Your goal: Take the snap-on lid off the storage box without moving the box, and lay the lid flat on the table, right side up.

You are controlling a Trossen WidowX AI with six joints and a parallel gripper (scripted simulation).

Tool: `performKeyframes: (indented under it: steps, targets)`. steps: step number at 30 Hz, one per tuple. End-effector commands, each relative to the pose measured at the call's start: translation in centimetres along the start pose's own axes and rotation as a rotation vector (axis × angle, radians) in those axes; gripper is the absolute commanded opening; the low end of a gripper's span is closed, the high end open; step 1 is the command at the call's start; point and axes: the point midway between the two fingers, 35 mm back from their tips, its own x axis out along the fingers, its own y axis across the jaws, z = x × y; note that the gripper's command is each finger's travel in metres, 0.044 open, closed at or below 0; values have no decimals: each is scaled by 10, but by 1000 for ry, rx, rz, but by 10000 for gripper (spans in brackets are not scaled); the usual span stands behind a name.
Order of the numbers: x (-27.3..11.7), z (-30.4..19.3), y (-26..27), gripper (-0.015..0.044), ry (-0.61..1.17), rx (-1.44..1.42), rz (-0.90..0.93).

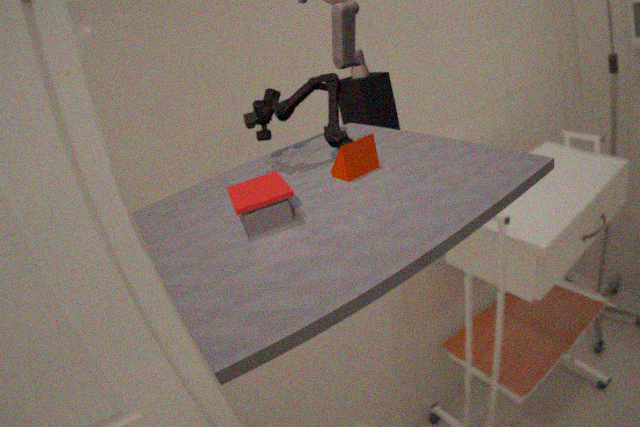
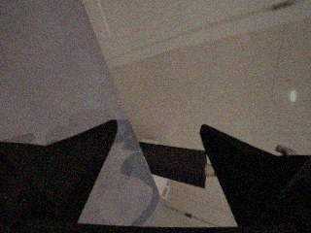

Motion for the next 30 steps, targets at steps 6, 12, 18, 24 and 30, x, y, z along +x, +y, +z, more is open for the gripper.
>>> performKeyframes:
  steps: [6, 12, 18, 24, 30]
  targets:
    - [-9, 21, 10, 243, -49, 81, 56]
    - [-51, 90, 72, 235, -186, 378, 301]
    - [-92, 126, 111, 235, -213, 561, 475]
    - [-130, 147, 139, 235, -206, 688, 608]
    - [-187, 163, 172, 235, -185, 785, 776]
